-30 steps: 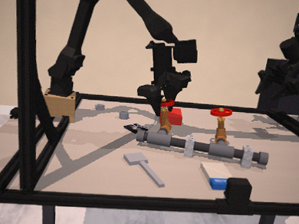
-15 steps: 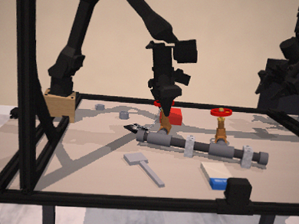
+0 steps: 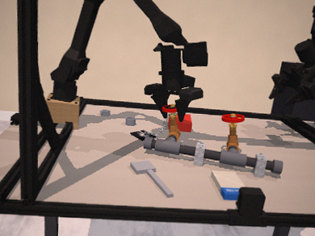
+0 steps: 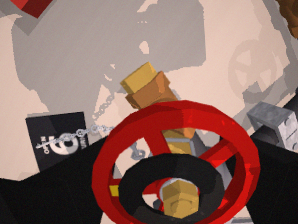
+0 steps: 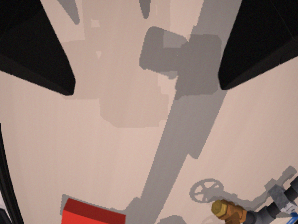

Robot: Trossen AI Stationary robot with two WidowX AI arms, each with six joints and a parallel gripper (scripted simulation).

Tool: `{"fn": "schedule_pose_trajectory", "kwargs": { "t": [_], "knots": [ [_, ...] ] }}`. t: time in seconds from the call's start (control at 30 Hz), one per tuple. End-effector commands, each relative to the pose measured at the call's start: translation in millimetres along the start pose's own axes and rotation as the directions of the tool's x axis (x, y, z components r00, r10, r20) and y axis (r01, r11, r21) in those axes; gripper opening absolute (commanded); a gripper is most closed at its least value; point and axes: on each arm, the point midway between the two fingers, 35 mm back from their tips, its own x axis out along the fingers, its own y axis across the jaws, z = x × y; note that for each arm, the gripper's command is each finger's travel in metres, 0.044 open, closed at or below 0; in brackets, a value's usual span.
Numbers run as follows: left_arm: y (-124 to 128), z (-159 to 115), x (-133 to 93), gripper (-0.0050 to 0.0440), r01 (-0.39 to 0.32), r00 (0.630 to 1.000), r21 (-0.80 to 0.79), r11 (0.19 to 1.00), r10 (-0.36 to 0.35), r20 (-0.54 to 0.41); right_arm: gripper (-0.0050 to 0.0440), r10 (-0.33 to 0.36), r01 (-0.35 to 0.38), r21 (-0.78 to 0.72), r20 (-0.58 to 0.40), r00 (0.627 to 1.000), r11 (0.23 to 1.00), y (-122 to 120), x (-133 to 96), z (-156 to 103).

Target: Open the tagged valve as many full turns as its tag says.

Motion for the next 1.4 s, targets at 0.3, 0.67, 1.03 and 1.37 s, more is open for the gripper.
{"fn": "schedule_pose_trajectory", "kwargs": {
  "t": [0.3,0.67,1.03,1.37],
  "knots": [
    [0.0,0.0,0.0,0.0312,0.0,1.0,0.005,1.0,0.0,0.0,0.04,0.0,0.0,0.0,0.0,1.0,1.0,0.0,0.0,0.0],
    [0.0,0.0,0.0,0.04,0.0,1.0,0.142,0.99,0.0,0.0,0.04,0.0,0.0,0.0,0.0,1.0,1.0,0.0,0.0,0.0],
    [0.1,0.0,0.0,0.04,0.0,1.0,0.709,0.705,0.001,0.0,0.04,0.0,0.0,0.0,0.0,1.0,1.0,0.0,0.0,0.0],
    [0.1,0.1,0.0,0.04,0.0,1.0,0.991,0.132,0.001,0.0,0.04,0.0,0.0,0.0,0.0,1.0,1.0,0.0,0.0,0.0]
  ]
}}
